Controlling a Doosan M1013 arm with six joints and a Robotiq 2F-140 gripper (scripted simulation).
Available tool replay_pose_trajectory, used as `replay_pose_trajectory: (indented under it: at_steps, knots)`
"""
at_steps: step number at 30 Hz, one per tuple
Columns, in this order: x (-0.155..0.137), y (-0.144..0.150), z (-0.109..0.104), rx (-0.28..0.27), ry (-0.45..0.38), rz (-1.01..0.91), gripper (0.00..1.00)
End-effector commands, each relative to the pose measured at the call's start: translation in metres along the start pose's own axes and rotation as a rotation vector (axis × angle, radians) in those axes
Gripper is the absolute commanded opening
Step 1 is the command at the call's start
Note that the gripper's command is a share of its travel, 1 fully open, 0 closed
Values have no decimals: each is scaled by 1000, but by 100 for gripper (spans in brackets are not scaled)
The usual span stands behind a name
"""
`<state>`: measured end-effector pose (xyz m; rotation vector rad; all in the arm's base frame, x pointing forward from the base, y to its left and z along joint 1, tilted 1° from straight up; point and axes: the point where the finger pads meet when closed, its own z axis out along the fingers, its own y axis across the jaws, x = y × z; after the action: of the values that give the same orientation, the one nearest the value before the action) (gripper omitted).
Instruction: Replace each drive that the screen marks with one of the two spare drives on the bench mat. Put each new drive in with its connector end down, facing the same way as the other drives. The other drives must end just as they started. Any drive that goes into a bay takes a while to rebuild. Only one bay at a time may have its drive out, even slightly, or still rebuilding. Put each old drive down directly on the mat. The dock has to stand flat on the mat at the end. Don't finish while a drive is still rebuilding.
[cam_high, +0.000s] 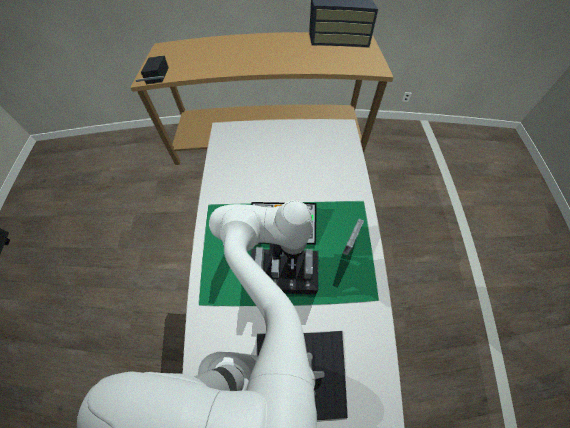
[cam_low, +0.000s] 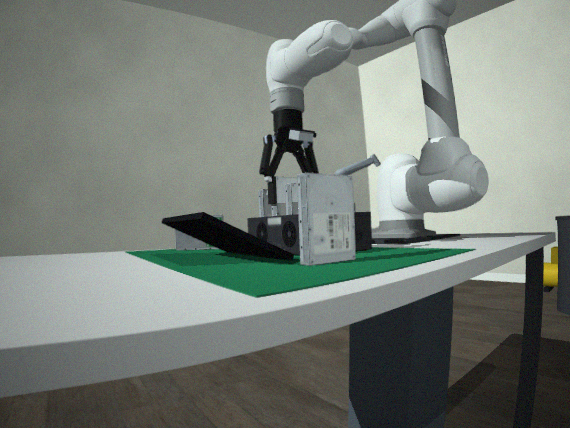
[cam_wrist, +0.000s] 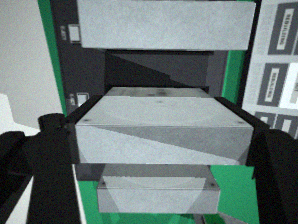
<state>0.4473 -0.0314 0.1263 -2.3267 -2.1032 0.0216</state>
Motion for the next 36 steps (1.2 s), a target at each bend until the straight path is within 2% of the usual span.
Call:
replay_pose_trajectory:
  at_steps: [1,36]
  knots:
    - [0,0,2,-1,0,0,10]
    - [0,0,21,-1,0,0,10]
